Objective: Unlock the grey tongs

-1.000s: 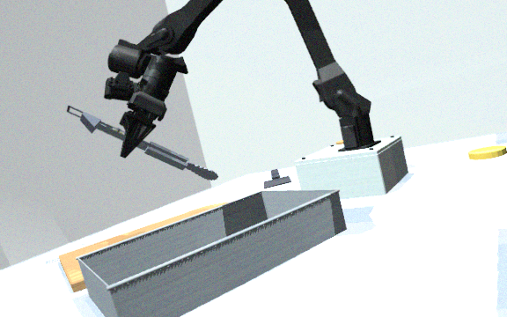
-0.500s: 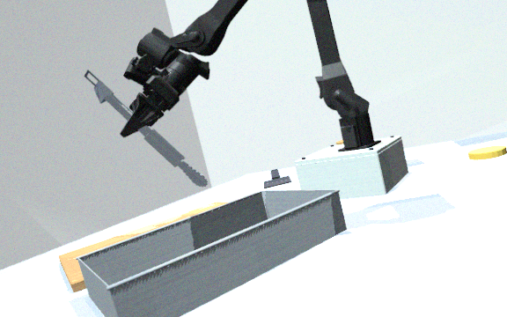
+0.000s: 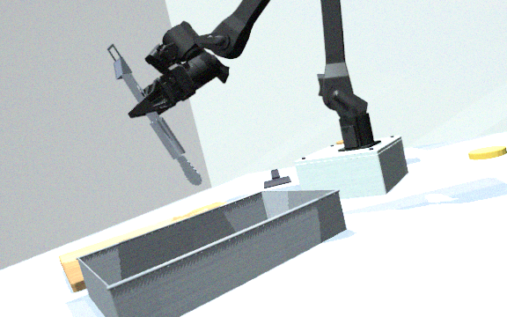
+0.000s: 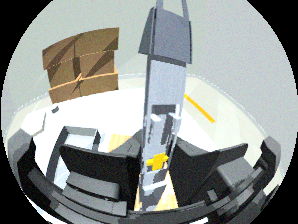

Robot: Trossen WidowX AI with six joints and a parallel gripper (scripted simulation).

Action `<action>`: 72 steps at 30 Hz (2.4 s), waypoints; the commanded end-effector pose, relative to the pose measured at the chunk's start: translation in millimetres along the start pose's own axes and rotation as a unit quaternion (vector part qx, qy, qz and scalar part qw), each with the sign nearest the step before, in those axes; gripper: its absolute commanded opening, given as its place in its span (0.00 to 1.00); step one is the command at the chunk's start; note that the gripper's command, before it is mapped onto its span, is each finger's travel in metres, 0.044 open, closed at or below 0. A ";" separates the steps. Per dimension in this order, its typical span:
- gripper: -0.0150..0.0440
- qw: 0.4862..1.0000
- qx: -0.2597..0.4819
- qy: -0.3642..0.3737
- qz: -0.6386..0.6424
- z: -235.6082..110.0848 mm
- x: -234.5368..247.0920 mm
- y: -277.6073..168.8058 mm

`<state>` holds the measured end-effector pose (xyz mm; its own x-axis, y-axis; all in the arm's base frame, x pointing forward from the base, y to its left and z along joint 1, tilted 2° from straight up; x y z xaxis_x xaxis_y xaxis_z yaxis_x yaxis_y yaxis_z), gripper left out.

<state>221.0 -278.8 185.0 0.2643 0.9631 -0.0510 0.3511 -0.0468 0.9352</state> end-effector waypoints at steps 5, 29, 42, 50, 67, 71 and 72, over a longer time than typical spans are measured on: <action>0.00 1.000 -0.009 0.003 -0.003 -2.6 2.2 0.9; 0.00 1.000 -0.009 0.003 -0.003 -2.6 2.2 0.9; 0.00 0.999 0.031 0.000 0.014 10.2 -4.0 -1.1; 0.00 0.995 0.095 -0.003 0.035 27.5 -10.6 -5.8; 0.00 0.969 0.241 0.000 0.056 57.4 -14.1 -19.3; 0.00 0.959 0.276 0.002 0.056 62.6 -13.4 -22.7; 0.00 0.957 0.285 0.003 0.056 63.8 -13.1 -23.6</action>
<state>262.3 -304.8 140.4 0.3285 0.9429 0.0553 0.7224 -0.2885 0.6284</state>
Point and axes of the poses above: the point midway between the two fingers, 35 mm back from their tips, its own z axis out along the fingers, its own x axis across the jaws, y = z × x, the point moved 3 cm from there along -z, back along the fingers, and after that the axes turned 4 degrees about -z, right-handed, at the moved point
